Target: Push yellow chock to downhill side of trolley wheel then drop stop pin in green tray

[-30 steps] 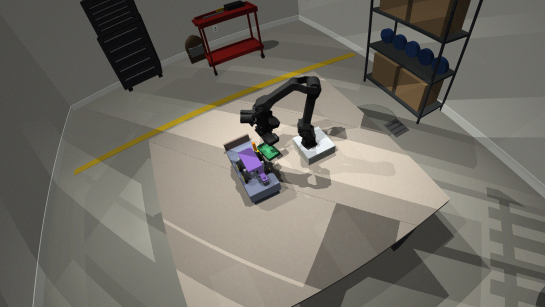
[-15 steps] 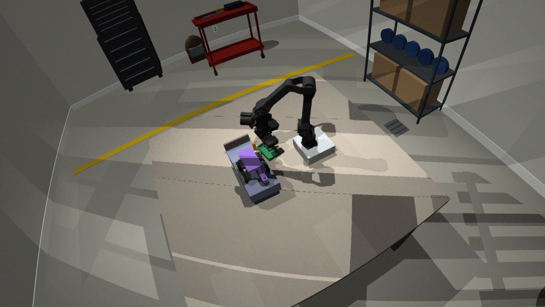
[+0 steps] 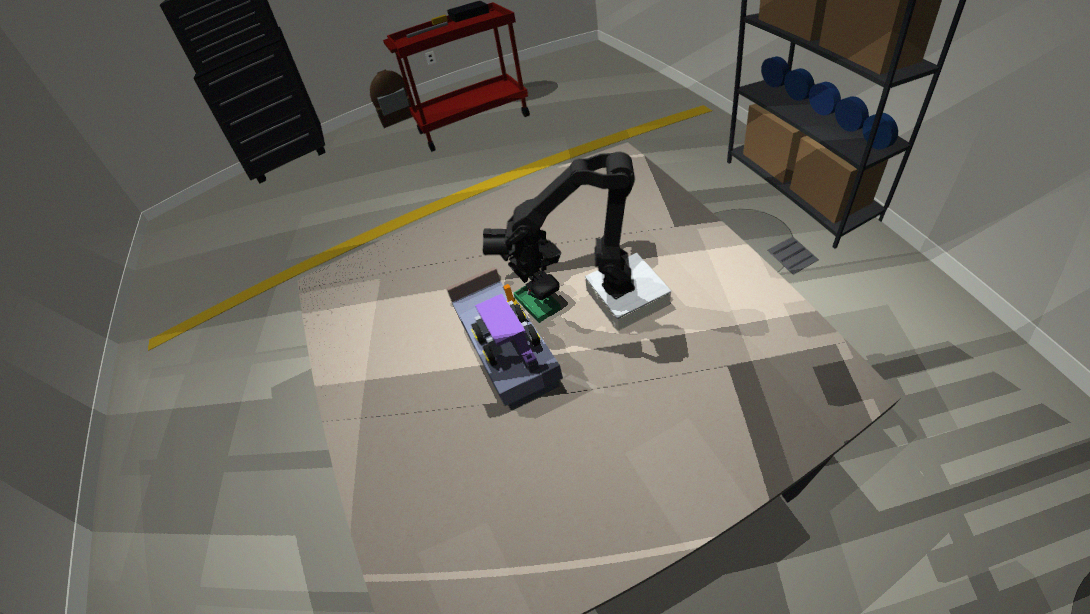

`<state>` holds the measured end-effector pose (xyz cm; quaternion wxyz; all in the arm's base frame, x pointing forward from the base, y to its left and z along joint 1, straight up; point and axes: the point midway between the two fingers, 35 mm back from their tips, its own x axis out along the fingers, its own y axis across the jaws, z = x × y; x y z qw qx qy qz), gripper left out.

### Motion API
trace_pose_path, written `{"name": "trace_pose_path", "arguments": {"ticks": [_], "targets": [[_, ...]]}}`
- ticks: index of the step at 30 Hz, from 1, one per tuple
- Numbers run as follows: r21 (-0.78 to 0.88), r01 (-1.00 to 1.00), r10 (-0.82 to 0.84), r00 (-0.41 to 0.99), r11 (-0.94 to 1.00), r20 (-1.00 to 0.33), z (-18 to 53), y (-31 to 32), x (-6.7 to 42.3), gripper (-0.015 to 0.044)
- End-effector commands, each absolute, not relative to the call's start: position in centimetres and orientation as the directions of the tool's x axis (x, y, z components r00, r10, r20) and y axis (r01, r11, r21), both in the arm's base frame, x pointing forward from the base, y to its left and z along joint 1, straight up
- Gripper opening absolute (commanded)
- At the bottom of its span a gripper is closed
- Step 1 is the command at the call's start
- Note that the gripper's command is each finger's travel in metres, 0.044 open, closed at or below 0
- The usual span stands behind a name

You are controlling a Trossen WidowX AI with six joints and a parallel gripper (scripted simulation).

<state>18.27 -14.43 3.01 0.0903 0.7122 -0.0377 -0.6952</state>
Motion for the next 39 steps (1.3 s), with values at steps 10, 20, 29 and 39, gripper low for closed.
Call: {"name": "trace_pose_path", "arguments": {"ticks": [10,20,29,39], "targets": [[0.185,0.068,-0.184,0.030,-0.980,-0.983,2.6,-13.6,18.2,0.0190],[0.185,0.068,-0.183,0.030,-0.980,-0.983,2.2,-12.9,18.2,0.0190],[0.184,0.068,-0.183,0.030,-0.981,-0.983,1.8,-12.4,18.2,0.0190],[0.184,0.068,-0.182,0.030,-0.981,-0.983,1.4,-11.8,18.1,0.0190]]}}
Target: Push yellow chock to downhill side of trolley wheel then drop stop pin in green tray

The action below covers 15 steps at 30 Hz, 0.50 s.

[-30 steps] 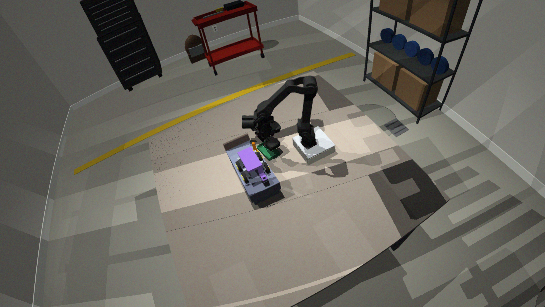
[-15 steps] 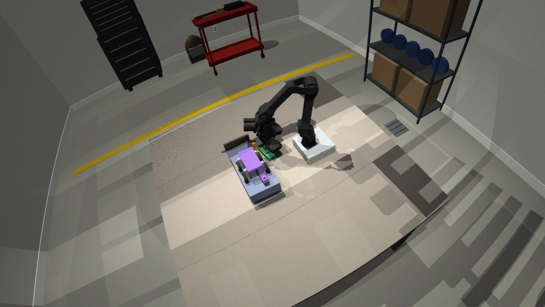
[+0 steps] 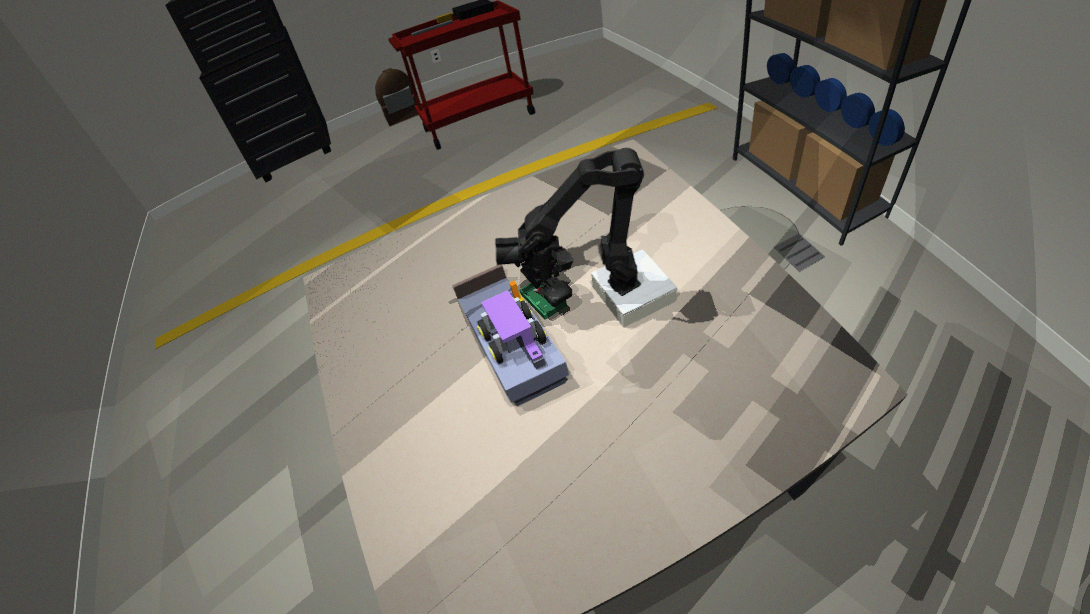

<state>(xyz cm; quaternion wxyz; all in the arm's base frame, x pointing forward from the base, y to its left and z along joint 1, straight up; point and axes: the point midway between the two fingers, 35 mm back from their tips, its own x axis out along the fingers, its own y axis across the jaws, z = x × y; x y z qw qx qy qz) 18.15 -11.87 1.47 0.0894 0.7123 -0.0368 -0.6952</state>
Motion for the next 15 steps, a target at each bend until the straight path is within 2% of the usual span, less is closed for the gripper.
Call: {"name": "trace_pose_path", "arguments": {"ticks": [1,12,15], "targets": [[0.184,0.068,-0.182,0.030,-0.981,-0.983,1.31,-11.74,18.12,0.0190],[0.183,0.068,-0.181,0.029,-0.981,-0.983,0.71,-11.13,18.03,0.0190],[0.183,0.071,-0.181,0.030,-0.981,-0.983,0.90,-11.25,18.07,0.0269]]}}
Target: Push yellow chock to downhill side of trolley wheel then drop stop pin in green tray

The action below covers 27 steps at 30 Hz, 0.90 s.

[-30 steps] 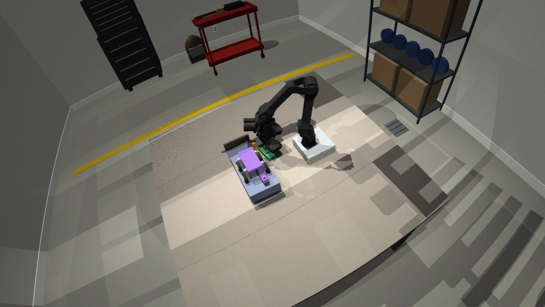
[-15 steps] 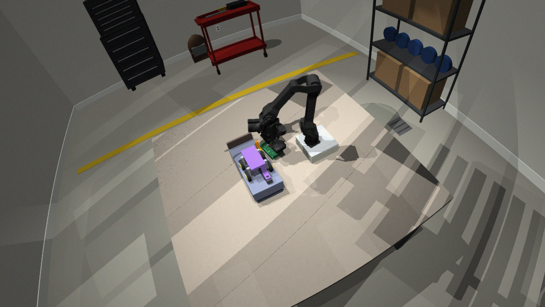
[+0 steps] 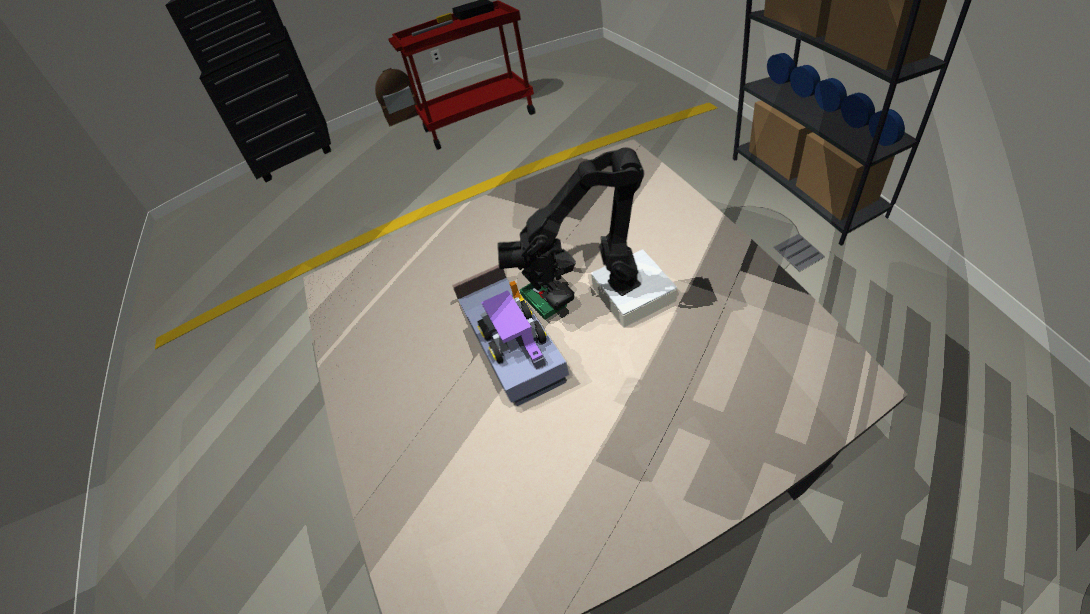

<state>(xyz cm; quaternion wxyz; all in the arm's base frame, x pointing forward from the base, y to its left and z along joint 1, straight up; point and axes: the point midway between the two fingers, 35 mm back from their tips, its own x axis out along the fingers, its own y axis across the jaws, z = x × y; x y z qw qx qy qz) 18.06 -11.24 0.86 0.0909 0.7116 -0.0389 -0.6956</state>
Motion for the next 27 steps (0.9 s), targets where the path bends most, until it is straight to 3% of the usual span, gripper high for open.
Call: {"name": "trace_pose_path", "arguments": {"ticks": [1,3,14,18,27], "targets": [[0.183,0.071,-0.181,0.030,-0.981,-0.983,0.9,-11.3,18.1,0.0295],[0.183,0.071,-0.181,0.030,-0.981,-0.983,0.9,-11.3,18.1,0.0340],[0.183,0.068,-0.181,0.030,-0.981,-0.983,3.2,-11.1,17.9,0.0340],[0.183,0.068,-0.181,0.030,-0.981,-0.983,4.2,-11.1,17.9,0.0440],[0.183,0.068,-0.181,0.030,-0.981,-0.983,7.1,-11.1,17.8,0.0440]]}}
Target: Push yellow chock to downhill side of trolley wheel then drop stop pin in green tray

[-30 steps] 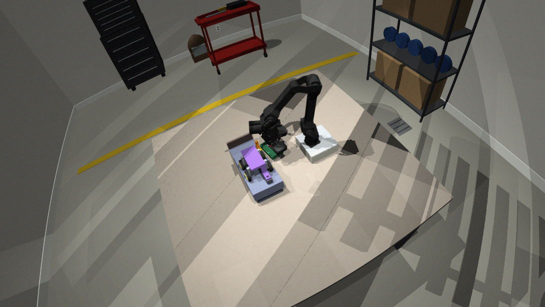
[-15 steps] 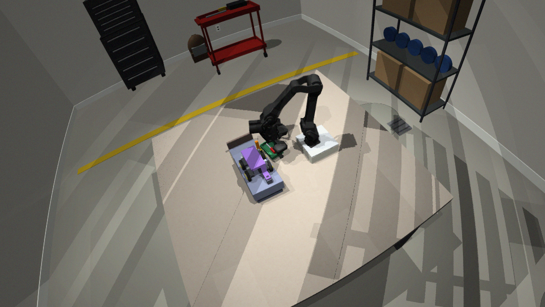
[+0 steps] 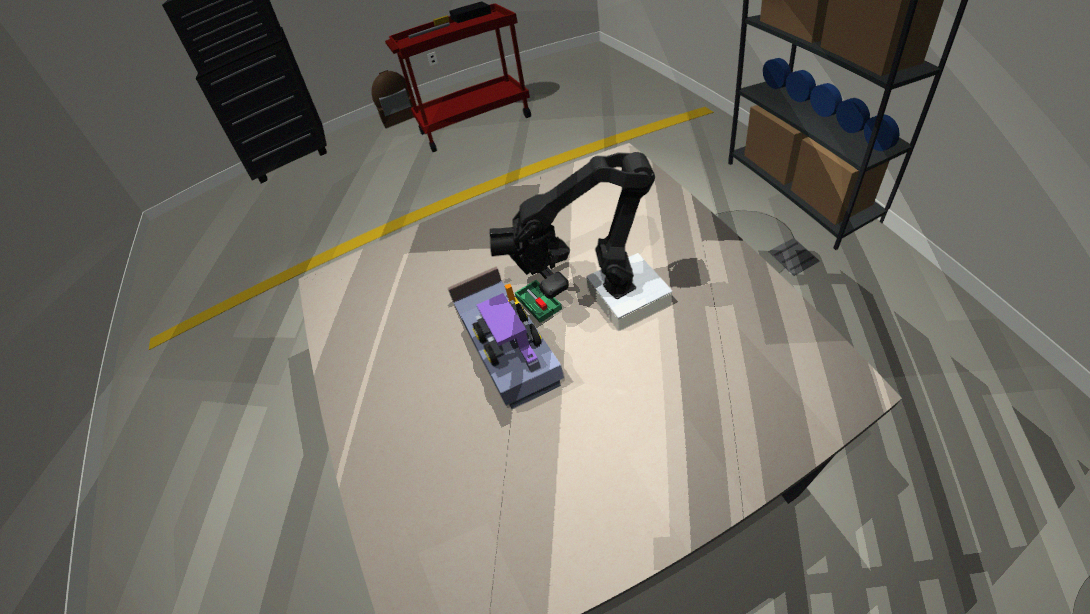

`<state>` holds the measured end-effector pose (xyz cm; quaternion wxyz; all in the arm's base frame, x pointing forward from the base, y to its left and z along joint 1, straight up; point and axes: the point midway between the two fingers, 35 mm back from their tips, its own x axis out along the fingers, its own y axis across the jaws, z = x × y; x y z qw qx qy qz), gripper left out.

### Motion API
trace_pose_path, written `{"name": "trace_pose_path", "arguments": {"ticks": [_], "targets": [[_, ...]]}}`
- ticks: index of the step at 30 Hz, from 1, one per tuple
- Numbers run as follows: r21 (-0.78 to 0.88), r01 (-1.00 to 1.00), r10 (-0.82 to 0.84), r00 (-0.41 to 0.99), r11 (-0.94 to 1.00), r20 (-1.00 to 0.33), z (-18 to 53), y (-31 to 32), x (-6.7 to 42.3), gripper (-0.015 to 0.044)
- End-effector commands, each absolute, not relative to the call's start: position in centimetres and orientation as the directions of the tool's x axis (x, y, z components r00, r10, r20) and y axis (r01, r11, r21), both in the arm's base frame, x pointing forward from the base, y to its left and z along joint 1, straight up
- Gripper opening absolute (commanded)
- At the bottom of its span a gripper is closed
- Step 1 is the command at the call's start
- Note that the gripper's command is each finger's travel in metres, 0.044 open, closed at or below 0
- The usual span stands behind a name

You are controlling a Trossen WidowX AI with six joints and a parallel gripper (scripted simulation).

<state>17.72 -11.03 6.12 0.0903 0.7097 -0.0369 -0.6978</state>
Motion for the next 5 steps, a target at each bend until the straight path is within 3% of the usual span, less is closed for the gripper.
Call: {"name": "trace_pose_path", "arguments": {"ticks": [1,5], "targets": [[0.183,0.068,-0.181,0.030,-0.981,-0.983,7.5,-11.1,17.8,0.0440],[0.183,0.068,-0.182,0.030,-0.981,-0.983,8.9,-11.1,17.9,0.0440]]}}
